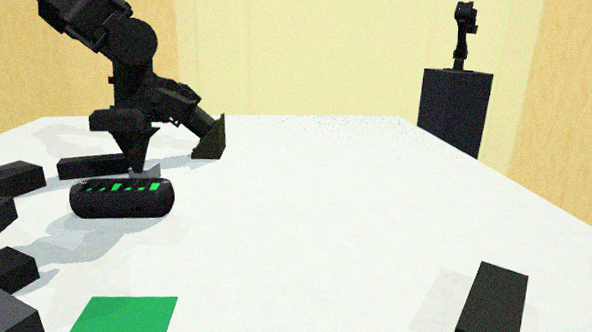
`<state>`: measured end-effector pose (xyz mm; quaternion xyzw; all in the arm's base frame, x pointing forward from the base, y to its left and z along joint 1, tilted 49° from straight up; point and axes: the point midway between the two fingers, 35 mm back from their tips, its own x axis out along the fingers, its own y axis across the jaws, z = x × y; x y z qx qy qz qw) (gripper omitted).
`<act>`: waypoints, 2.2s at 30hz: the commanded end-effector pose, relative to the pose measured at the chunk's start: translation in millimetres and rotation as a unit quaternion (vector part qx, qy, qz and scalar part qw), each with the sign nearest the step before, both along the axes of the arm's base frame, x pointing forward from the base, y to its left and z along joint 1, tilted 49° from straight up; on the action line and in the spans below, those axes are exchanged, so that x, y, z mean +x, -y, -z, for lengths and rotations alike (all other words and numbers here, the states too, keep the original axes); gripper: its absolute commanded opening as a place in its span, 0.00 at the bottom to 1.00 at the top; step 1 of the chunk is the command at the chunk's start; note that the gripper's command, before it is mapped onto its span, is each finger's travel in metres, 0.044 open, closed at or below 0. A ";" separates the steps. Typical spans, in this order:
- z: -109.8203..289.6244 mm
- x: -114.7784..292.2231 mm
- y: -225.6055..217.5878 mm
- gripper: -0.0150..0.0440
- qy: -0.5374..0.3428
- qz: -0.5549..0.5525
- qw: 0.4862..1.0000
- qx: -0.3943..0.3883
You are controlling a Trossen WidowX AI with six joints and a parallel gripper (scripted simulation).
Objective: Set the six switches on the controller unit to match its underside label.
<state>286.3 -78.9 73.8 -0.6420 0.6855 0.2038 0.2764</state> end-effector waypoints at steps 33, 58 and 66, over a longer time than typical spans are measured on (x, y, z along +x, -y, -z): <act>-40.2 47.0 46.4 0.25 -0.095 0.067 0.993 0.014; 21.7 -41.4 -20.4 0.25 0.045 -0.050 0.998 0.000; 12.7 -31.9 -17.5 0.39 0.035 -0.040 0.999 0.010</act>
